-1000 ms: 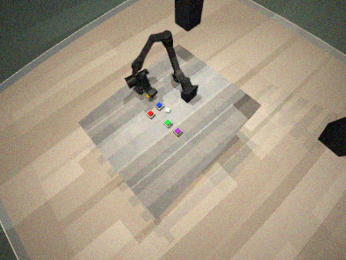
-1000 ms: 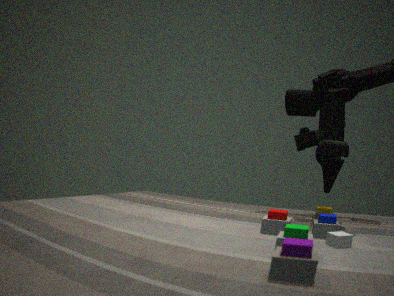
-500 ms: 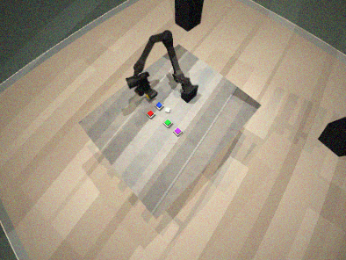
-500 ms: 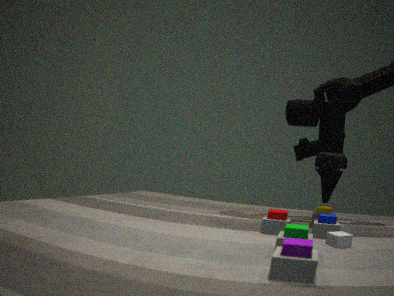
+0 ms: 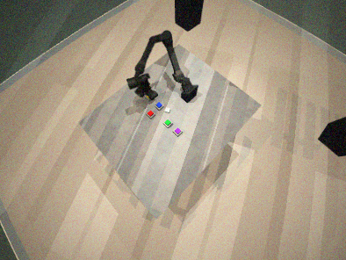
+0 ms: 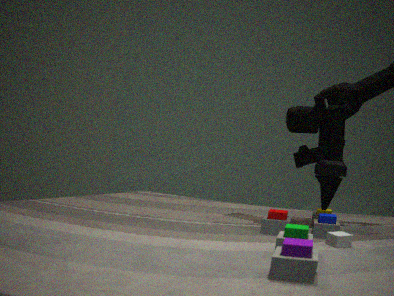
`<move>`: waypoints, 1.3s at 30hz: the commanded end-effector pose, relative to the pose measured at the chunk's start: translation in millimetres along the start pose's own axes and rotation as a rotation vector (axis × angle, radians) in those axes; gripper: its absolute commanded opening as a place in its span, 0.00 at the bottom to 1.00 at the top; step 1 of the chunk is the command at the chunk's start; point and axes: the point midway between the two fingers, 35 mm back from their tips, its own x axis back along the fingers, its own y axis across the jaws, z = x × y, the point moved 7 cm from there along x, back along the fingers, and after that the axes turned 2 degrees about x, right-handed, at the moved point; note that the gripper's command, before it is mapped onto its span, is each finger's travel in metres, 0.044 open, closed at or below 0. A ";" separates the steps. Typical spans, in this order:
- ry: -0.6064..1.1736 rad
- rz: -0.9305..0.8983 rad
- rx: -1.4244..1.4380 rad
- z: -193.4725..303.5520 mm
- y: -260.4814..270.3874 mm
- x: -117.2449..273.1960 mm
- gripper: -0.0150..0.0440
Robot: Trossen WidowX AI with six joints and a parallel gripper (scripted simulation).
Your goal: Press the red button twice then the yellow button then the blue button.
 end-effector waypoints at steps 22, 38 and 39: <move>0.005 -0.008 0.005 0.4 0.9 30.3 0.29; 0.005 -0.016 0.007 -2.9 10.2 91.3 0.29; 0.004 -0.021 0.008 -5.5 22.1 91.2 0.29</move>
